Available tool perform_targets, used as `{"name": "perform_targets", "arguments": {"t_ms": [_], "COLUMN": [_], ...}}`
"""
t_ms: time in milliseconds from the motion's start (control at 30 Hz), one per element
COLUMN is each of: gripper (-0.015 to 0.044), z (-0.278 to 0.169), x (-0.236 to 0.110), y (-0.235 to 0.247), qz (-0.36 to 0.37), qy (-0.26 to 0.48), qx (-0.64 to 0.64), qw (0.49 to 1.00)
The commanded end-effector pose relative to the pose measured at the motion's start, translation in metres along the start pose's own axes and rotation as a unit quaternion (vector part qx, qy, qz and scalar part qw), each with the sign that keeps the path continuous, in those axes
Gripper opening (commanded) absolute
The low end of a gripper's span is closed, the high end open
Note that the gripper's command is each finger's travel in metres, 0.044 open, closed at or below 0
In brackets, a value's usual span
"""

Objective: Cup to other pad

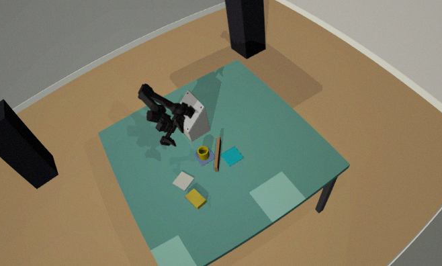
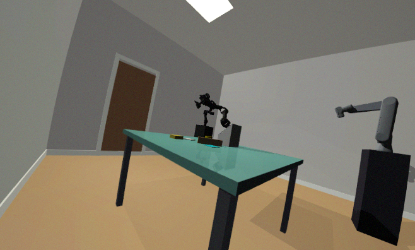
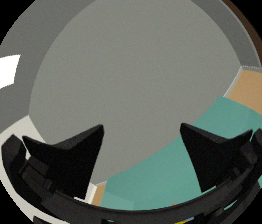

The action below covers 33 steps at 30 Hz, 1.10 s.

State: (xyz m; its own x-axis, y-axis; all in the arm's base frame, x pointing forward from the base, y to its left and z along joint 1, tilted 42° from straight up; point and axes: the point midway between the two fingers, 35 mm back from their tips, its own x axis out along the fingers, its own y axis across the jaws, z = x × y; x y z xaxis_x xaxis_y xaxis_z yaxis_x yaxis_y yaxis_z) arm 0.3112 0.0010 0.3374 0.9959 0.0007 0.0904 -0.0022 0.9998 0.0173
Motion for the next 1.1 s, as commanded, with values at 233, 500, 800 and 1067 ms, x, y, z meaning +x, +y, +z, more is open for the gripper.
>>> {"name": "perform_targets", "arguments": {"t_ms": [233,500,800,1067], "gripper": [0.0190,0.0166,0.0166,0.0166], "z": [-0.112,-0.244,-0.316,-0.317], "x": [0.015,-0.028,-0.127,-0.129], "y": [-0.022,-0.049,-0.084,-0.084], "qz": [-0.067,-0.066,0.051,0.051], "qy": [0.215,0.498,0.727,0.727], "qx": [-0.115,-0.299,-0.499,-0.499], "qw": [0.967,0.811,0.468,0.468]}}
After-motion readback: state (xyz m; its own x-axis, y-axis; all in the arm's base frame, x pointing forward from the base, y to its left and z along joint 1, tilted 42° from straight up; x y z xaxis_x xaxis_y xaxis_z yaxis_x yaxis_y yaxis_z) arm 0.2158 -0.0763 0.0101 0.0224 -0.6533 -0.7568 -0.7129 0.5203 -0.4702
